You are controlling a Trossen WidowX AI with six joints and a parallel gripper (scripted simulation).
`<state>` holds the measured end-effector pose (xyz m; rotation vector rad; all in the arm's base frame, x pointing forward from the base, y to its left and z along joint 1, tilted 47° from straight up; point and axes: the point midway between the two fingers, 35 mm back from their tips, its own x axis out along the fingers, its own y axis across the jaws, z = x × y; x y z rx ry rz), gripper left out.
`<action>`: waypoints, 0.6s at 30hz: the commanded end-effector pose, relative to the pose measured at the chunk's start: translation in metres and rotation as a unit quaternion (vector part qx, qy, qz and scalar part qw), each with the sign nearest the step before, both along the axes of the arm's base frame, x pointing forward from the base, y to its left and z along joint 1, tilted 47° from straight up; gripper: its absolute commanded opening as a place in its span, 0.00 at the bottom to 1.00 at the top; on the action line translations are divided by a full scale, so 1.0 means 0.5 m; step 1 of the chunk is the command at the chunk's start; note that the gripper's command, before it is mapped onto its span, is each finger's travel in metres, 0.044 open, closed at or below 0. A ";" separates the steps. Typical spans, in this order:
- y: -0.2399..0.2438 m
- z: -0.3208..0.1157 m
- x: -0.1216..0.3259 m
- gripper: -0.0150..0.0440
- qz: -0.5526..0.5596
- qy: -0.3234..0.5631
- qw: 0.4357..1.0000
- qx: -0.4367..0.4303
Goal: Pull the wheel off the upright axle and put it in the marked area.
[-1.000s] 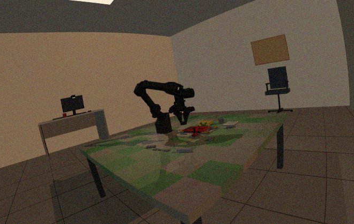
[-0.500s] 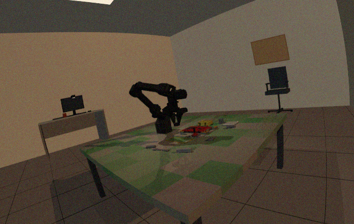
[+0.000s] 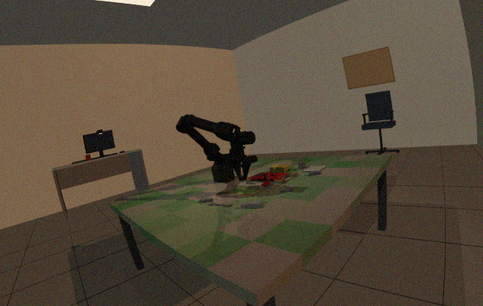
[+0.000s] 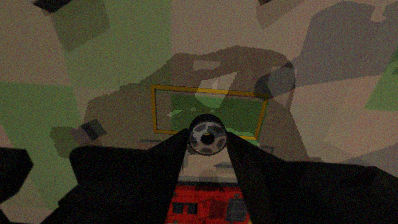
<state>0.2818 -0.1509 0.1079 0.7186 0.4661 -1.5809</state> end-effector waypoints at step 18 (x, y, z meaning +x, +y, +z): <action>-0.088 -0.081 -0.015 0.43 -0.003 0.007 1.000 -0.003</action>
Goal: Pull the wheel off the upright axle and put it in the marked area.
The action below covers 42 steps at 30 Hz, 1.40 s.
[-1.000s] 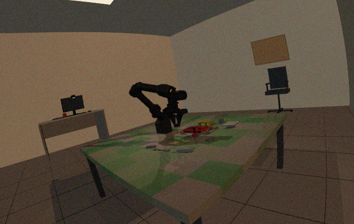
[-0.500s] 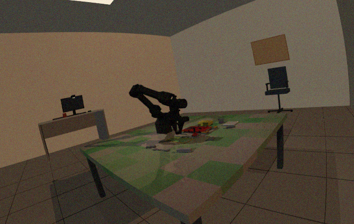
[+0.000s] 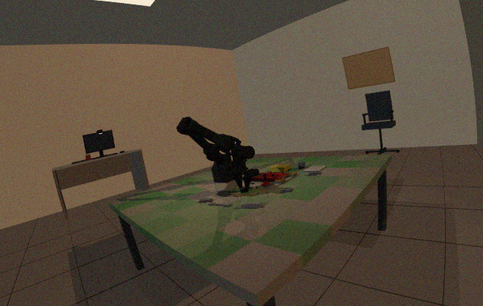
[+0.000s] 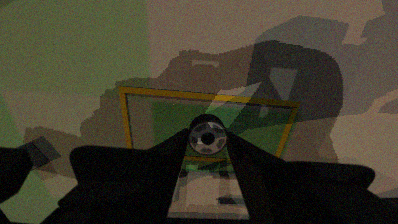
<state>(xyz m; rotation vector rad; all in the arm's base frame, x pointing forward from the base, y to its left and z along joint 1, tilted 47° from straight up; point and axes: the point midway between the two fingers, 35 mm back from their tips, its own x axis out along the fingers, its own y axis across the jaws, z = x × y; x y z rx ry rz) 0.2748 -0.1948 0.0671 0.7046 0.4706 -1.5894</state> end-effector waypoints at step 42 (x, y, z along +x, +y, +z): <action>0.231 0.070 -0.138 1.00 0.002 0.004 1.000 0.006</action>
